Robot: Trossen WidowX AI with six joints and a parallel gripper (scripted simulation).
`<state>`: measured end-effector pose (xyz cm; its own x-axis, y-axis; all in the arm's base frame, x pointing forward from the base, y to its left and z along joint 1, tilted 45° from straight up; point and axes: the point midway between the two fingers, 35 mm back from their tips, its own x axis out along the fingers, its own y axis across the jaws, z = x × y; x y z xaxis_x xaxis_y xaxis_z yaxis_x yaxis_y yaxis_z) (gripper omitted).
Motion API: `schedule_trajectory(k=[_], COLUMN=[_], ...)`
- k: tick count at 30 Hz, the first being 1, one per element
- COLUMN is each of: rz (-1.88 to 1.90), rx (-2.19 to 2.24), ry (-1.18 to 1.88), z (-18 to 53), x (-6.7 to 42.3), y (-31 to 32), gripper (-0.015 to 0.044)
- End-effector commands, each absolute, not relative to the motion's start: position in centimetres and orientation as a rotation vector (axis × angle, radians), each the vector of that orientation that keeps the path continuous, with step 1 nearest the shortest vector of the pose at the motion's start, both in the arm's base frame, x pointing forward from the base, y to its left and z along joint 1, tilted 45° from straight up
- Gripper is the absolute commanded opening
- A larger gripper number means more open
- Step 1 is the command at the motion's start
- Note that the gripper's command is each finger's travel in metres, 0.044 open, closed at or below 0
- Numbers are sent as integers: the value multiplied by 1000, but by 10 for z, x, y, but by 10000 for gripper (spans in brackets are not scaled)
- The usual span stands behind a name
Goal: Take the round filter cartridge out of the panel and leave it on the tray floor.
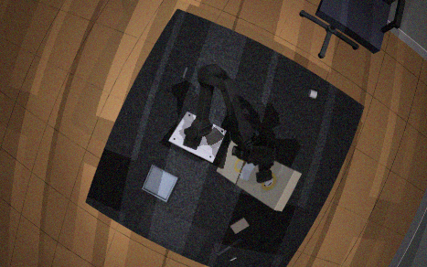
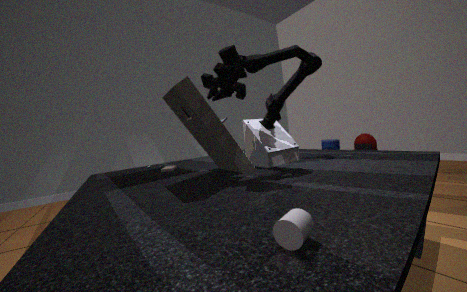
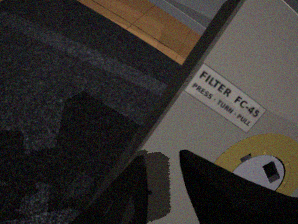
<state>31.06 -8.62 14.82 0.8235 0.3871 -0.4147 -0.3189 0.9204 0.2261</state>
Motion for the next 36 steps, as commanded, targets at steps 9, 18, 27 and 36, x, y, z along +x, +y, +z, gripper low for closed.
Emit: schedule_trajectory(k=[9, 18, 27, 36], rz=[352, 352, 354, 354], rx=[-348, -348, -350, -351], ry=[368, 368, 371, 373], z=[114, 114, 109, 103], x=[272, 272, 281, 294], y=[-156, -156, -155, -152], gripper=[94, 94, 94, 94])
